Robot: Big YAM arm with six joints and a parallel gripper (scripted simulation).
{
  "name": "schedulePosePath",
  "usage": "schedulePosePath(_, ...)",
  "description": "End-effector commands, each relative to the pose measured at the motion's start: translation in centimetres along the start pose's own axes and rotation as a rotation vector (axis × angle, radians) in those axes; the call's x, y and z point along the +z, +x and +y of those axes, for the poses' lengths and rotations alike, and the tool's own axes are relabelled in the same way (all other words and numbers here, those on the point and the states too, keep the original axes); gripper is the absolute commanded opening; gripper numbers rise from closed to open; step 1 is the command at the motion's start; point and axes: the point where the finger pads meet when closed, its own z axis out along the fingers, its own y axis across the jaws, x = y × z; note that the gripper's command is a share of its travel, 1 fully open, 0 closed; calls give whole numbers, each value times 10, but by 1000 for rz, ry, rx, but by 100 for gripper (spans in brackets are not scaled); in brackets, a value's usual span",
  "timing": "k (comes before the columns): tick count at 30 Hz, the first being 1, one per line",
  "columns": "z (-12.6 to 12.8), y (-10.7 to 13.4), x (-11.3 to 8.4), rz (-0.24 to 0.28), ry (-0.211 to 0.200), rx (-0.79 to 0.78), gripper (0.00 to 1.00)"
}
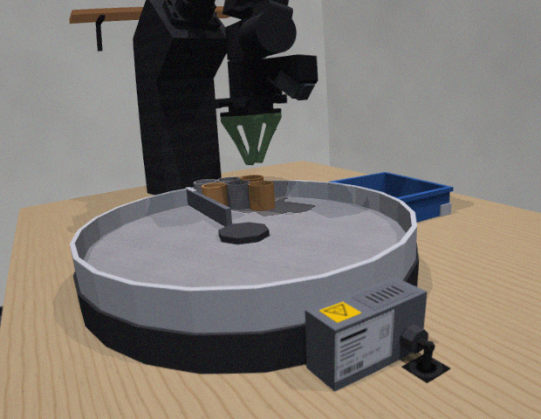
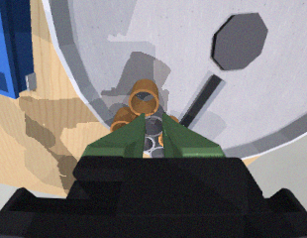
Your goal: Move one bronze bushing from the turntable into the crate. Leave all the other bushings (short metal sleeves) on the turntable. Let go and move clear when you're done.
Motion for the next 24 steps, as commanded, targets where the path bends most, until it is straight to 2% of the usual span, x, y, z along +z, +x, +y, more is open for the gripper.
schedulePosePath(1,9,7,10,13,-16,-5,19)
schedulePosePath(13,8,5,11,11,-15,-3,19)
schedulePosePath(24,7,3,38,6,-13,2,19)
